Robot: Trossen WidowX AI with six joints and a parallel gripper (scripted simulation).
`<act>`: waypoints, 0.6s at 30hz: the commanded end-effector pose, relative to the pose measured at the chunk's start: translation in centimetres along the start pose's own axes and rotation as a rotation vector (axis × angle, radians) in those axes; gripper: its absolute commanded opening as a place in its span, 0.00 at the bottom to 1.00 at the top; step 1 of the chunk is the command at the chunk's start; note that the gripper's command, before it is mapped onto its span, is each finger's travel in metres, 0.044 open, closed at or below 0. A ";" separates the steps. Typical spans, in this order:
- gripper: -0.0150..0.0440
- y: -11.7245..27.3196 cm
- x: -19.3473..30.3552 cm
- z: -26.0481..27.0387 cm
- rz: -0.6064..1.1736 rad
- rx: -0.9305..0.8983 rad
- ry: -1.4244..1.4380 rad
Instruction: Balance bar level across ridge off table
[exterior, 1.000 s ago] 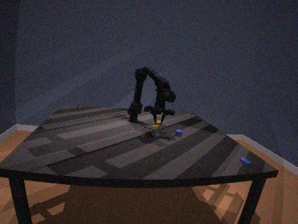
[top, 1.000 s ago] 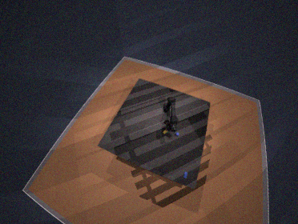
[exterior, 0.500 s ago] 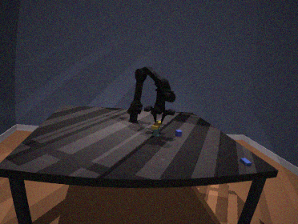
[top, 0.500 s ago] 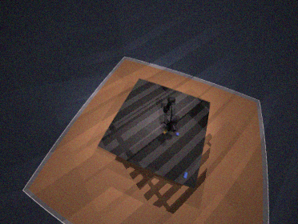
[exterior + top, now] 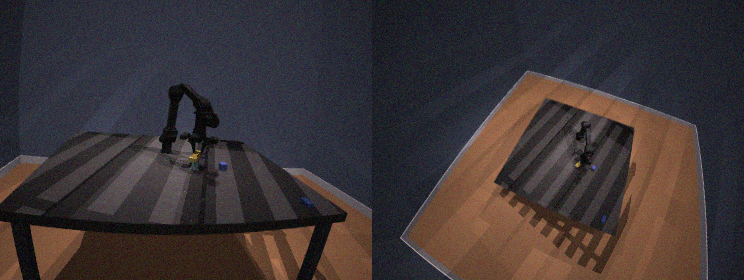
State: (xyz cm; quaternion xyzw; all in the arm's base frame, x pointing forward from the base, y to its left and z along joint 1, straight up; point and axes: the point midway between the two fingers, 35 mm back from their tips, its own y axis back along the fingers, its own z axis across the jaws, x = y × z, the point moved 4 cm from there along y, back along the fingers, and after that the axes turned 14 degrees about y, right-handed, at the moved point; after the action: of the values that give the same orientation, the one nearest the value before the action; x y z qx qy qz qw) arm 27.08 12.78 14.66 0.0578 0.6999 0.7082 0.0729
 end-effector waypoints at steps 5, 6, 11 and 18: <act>0.48 0.0 0.0 0.0 0.000 0.000 0.000; 0.52 0.0 0.0 0.0 0.000 0.000 0.000; 0.54 0.0 0.0 0.0 0.000 0.000 0.000; 0.54 0.0 0.0 0.0 0.000 0.000 0.000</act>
State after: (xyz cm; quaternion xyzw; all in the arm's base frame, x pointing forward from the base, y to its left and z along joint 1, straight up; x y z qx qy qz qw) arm 27.08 12.78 14.66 0.0578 0.6999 0.7082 0.0729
